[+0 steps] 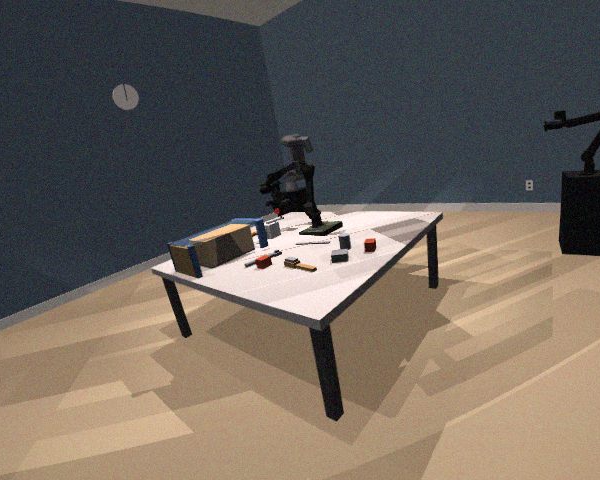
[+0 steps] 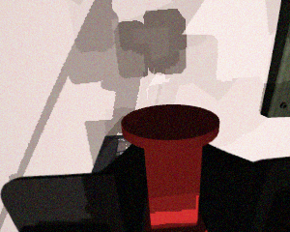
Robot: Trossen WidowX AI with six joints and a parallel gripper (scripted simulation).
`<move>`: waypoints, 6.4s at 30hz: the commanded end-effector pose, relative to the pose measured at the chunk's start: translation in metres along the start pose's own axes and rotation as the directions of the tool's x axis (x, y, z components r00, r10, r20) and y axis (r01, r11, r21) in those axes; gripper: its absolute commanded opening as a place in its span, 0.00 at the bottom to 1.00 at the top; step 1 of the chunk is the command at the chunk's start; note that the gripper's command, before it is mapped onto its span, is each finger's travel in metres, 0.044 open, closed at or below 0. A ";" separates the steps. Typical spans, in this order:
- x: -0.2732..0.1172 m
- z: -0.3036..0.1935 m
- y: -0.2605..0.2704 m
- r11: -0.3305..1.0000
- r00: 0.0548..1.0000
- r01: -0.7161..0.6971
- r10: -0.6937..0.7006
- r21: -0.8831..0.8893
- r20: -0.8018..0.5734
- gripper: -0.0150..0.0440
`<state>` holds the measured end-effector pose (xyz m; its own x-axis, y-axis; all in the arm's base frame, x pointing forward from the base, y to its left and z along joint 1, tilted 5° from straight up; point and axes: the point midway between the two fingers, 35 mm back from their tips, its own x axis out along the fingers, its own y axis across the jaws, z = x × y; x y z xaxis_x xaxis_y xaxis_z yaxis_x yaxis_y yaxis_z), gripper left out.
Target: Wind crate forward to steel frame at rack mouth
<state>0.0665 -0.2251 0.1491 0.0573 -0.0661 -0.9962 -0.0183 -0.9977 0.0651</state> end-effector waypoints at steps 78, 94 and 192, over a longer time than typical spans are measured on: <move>-0.005 -0.045 0.108 0.999 0.999 -0.035 0.035 0.000 0.008 0.25; -0.005 -0.064 0.117 0.999 0.999 -0.036 0.036 0.000 0.006 0.25; -0.005 -0.175 0.085 0.999 0.999 -0.033 0.033 0.001 -0.004 0.25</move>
<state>0.2273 -0.3255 0.1697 0.0364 -0.1246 -0.9915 -0.0366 -0.9917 0.1233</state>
